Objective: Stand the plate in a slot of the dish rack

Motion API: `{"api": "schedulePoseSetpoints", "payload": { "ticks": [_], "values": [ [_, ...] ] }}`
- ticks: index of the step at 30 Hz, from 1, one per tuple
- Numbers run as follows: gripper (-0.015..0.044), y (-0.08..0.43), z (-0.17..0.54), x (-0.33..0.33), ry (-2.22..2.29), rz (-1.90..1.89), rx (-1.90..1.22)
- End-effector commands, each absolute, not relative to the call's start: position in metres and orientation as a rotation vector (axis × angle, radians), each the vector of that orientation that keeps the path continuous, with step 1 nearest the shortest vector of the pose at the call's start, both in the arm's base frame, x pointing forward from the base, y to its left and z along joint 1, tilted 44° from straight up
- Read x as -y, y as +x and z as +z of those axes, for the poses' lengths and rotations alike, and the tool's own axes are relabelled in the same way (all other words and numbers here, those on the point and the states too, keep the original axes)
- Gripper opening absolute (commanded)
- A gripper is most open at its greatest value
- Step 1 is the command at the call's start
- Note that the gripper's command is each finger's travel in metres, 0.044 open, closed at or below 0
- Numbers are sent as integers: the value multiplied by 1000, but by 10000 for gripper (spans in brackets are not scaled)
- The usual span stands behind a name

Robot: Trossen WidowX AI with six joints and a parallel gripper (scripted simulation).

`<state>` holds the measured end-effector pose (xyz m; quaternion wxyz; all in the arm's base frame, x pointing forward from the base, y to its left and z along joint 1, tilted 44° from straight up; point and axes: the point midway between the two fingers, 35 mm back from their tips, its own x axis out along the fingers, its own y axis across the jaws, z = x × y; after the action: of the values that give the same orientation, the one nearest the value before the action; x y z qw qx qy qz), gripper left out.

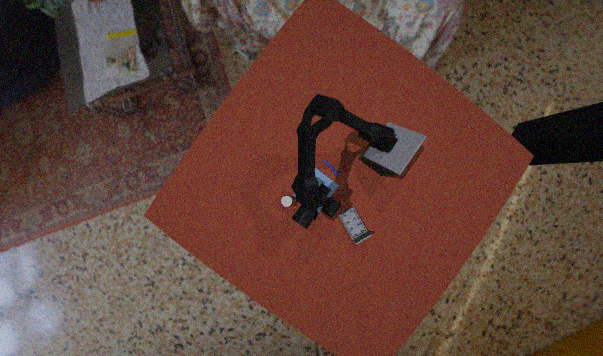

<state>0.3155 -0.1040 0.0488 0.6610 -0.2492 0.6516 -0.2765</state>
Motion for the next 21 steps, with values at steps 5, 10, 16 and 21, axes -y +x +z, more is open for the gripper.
{"api": "schedulePoseSetpoints", "payload": {
  "ticks": [5, 10, 16, 21],
  "values": [
    [400, 314, 40, 113, -567, -627, -1478],
    [400, 314, 34, 119, -568, -627, -1478],
    [400, 314, 27, 126, -569, -627, -1477],
    [400, 313, 21, 132, -570, -628, -1477]
  ]
}}
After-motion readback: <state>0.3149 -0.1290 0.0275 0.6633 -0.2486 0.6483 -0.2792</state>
